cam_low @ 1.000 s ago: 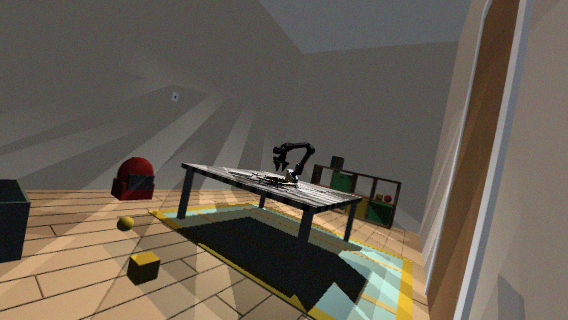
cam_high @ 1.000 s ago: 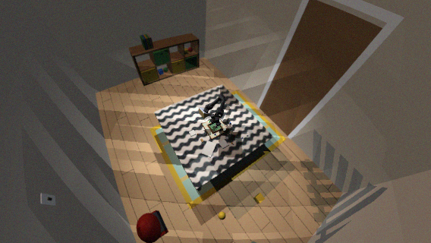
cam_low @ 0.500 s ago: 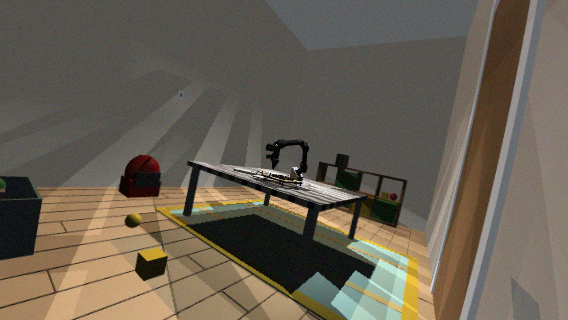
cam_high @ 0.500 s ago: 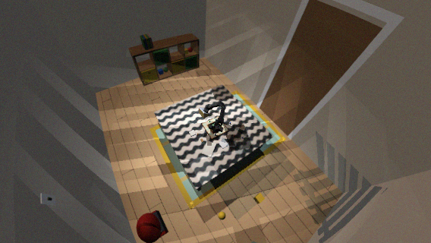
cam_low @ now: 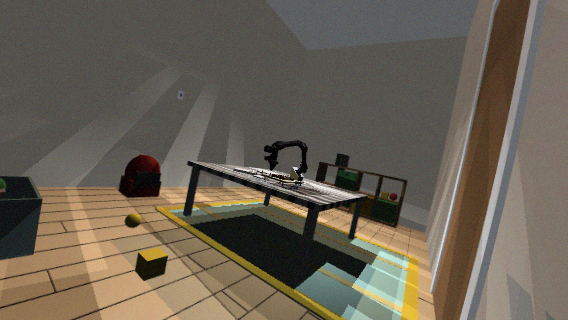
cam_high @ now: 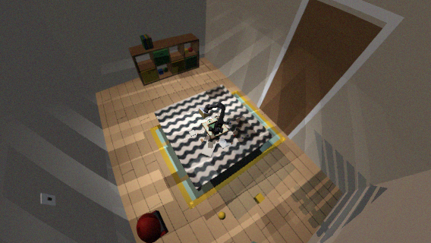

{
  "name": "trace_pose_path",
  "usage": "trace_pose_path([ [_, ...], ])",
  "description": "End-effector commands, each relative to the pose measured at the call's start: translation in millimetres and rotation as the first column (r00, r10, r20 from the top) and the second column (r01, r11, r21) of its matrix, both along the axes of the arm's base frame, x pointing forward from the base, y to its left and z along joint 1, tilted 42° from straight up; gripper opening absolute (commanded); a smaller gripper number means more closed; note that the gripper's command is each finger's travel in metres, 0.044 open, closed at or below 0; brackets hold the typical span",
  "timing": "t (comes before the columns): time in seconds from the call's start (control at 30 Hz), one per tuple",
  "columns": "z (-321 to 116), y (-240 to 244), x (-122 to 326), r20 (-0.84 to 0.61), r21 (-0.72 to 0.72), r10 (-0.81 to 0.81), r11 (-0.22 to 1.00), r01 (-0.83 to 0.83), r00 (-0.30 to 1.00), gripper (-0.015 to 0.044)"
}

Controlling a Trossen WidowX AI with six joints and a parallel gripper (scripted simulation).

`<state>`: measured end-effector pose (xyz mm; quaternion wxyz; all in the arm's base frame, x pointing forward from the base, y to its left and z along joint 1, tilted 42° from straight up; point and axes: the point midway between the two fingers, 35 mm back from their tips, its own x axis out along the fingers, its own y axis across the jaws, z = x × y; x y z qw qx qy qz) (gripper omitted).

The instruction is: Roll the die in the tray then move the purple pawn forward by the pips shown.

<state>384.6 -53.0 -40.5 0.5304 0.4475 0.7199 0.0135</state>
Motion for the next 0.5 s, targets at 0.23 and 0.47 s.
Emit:
trace_pose_path([
  [0.23, -12, 12, -1, -0.004, 0.007, -0.003, 1.000, 0.003, 1.000, 0.0200],
  [0.47, -21, 19, -1, -0.004, 0.008, -0.003, 1.000, 0.003, 1.000, 0.0200],
])
